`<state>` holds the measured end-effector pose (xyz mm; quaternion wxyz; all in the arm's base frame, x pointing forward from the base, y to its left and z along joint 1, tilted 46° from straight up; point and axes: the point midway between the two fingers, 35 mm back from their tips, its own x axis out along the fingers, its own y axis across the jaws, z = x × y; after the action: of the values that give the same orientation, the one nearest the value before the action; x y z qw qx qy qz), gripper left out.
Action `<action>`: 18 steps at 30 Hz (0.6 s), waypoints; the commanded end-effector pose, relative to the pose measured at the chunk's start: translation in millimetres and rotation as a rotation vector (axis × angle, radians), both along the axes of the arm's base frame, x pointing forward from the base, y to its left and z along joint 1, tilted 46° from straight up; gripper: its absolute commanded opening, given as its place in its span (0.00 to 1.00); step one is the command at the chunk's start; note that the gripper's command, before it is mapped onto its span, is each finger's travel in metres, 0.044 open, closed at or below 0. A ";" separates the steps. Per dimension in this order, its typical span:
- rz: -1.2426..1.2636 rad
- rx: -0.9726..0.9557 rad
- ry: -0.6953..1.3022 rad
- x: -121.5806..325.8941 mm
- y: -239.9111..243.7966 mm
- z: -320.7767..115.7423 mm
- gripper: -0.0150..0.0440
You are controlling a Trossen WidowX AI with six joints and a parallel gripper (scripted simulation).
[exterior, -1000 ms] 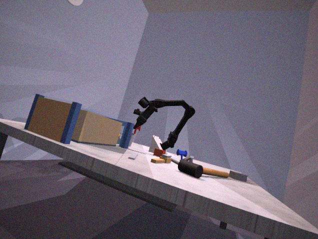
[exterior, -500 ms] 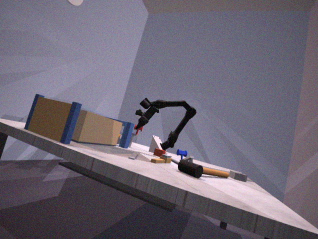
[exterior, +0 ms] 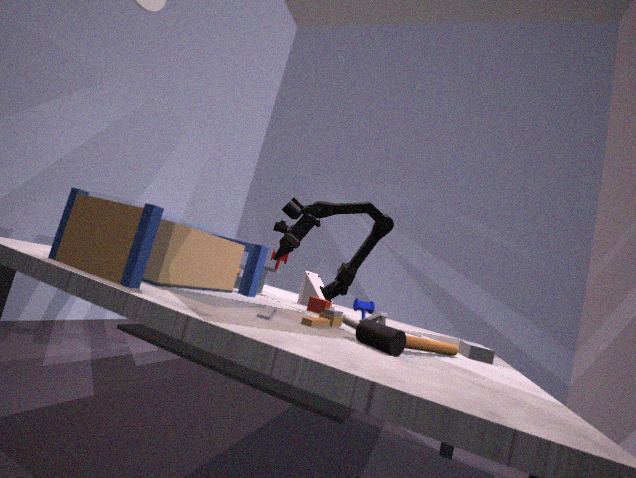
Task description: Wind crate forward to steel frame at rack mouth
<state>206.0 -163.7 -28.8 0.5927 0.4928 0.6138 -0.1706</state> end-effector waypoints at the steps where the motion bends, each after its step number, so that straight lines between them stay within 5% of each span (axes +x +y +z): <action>1: 0.003 0.000 0.035 -14.3 0.6 -3.2 0.25; 18: 0.003 -0.001 0.036 -36.2 -6.7 -7.4 0.25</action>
<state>184.8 -167.9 -31.0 0.5935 0.4945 0.6134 -0.1645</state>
